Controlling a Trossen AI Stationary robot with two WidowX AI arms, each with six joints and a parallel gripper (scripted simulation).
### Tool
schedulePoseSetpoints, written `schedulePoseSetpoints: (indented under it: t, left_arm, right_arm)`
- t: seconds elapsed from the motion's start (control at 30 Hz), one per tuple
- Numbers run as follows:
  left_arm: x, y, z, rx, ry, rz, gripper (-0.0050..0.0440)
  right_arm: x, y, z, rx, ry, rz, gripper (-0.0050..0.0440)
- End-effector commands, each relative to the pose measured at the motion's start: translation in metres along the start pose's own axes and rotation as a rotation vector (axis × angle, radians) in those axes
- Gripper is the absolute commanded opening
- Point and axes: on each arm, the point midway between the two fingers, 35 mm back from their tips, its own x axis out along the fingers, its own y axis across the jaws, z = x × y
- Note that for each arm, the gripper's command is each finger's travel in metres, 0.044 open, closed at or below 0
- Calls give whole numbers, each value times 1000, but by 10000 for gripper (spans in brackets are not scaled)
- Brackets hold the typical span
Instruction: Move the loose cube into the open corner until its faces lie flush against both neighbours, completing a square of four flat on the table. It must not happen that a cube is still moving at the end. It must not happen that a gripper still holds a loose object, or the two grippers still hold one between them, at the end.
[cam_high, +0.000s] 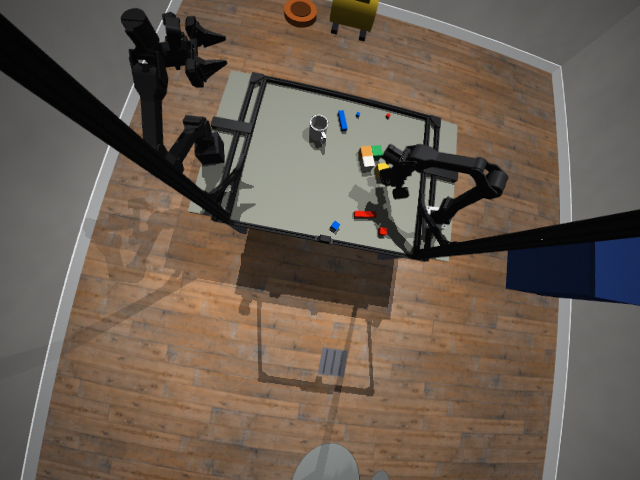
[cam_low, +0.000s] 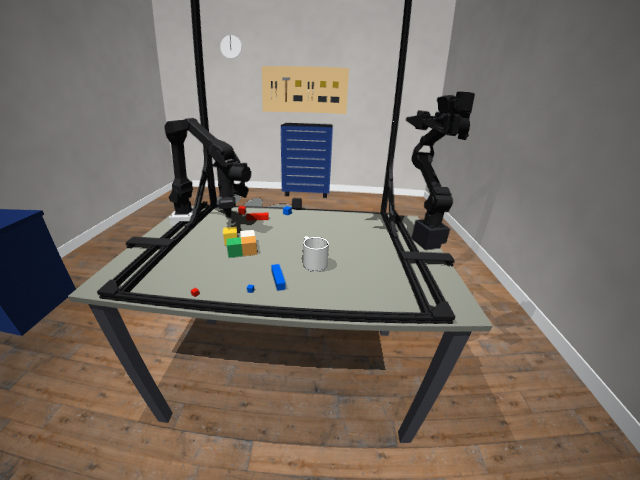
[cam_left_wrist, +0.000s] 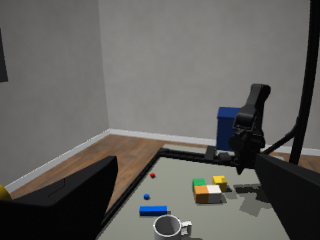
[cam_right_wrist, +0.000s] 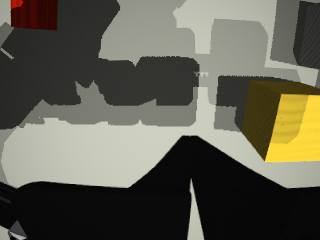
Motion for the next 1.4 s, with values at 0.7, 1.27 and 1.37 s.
schedulePoseSetpoints:
  t: [0.7,1.27,1.37]
  left_arm:
    - [0,-1,0,-4,0,-5,400]
    - [0,-1,0,-4,0,-5,400]
    - [0,-1,0,-4,0,-5,400]
  right_arm:
    - [49,1,0,5,-6,-1,0]
    - [48,-8,0,5,-6,-1,0]
    - [48,-9,0,5,-6,-1,0]
